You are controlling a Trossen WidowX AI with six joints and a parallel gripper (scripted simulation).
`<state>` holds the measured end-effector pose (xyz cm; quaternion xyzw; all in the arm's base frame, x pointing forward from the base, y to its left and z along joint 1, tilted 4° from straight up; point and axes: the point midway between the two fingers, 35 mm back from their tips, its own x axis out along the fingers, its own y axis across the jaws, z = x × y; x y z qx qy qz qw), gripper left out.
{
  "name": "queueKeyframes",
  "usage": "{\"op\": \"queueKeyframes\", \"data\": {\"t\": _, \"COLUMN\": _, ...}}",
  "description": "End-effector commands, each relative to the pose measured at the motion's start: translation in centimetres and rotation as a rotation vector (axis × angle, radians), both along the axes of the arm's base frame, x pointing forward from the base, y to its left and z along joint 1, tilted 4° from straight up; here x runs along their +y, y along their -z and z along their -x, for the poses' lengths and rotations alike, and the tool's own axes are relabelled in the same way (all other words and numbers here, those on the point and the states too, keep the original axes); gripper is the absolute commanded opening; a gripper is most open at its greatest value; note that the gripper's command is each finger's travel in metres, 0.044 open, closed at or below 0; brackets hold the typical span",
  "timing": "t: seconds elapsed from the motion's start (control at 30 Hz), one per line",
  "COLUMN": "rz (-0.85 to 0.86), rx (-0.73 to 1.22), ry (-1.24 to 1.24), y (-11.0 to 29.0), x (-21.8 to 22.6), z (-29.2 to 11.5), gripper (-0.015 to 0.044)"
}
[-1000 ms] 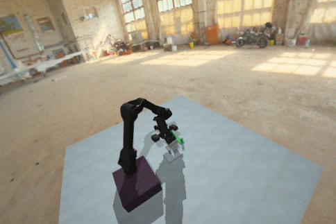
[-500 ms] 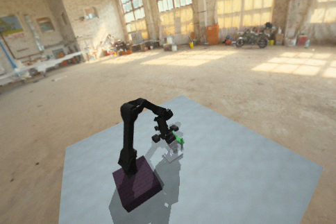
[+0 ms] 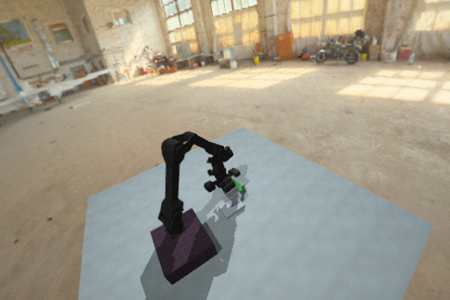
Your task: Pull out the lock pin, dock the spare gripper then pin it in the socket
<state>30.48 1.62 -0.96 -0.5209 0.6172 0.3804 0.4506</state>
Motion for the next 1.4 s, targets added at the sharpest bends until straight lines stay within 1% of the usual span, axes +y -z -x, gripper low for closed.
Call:
{"op": "queueKeyframes", "data": {"t": 0.0, "rz": 0.005, "rx": 0.000, "ry": -0.003, "y": 0.0, "x": -0.4, "z": 0.0, "gripper": 0.0000}}
{"op": "queueKeyframes", "data": {"t": 0.83, "rz": 0.003, "rx": 0.009, "ry": -0.002, "y": -0.1, "x": -1.5, "z": 0.2, "gripper": 0.0000}}
{"op": "queueKeyframes", "data": {"t": 1.07, "rz": -0.003, "rx": 0.011, "ry": 0.002, "y": -0.1, "x": -1.4, "z": 0.2, "gripper": 0.0184}}
{"op": "queueKeyframes", "data": {"t": 1.1, "rz": -0.003, "rx": 0.011, "ry": 0.002, "y": -0.1, "x": -1.4, "z": 0.2, "gripper": 0.0200}}
{"op": "queueKeyframes", "data": {"t": 1.37, "rz": -0.003, "rx": 0.011, "ry": 0.002, "y": -0.7, "x": -0.8, "z": 0.1, "gripper": 0.0200}}
